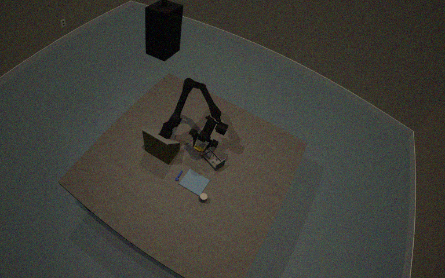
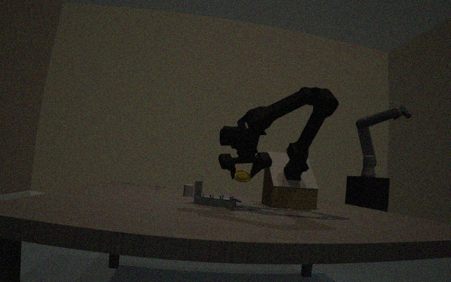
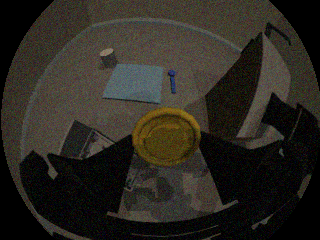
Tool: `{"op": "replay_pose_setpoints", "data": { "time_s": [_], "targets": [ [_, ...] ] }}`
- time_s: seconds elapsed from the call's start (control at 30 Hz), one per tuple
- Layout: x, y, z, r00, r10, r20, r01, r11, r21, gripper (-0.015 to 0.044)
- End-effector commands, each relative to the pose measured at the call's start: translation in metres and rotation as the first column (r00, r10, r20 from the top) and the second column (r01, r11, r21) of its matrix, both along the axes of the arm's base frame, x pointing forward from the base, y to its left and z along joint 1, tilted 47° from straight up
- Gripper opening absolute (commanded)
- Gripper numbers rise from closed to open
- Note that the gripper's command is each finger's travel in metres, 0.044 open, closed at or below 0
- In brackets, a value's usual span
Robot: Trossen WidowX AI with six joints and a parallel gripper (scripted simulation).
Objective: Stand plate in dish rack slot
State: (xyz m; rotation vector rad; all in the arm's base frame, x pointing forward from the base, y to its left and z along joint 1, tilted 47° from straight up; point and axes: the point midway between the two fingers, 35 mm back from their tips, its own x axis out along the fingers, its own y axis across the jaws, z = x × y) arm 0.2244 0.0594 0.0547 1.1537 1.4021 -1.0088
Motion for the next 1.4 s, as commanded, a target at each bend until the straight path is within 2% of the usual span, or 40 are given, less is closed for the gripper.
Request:
{"op": "replay_pose_setpoints", "data": {
  "time_s": [0.0, 0.63, 1.0, 1.37],
  "targets": [
    [0.002, 0.001, -0.006, 0.998, 0.035, 0.046, -0.032, 0.997, -0.064, 0.0],
    [0.017, 0.016, -0.025, 0.912, 0.277, 0.304, -0.147, 0.91, -0.386, 0.0],
    [0.021, 0.03, -0.021, 0.803, 0.386, 0.455, -0.114, 0.847, -0.519, 0.0],
    [0.019, 0.046, -0.01, 0.655, 0.464, 0.596, -0.03, 0.805, -0.593, 0.0]
  ]
}}
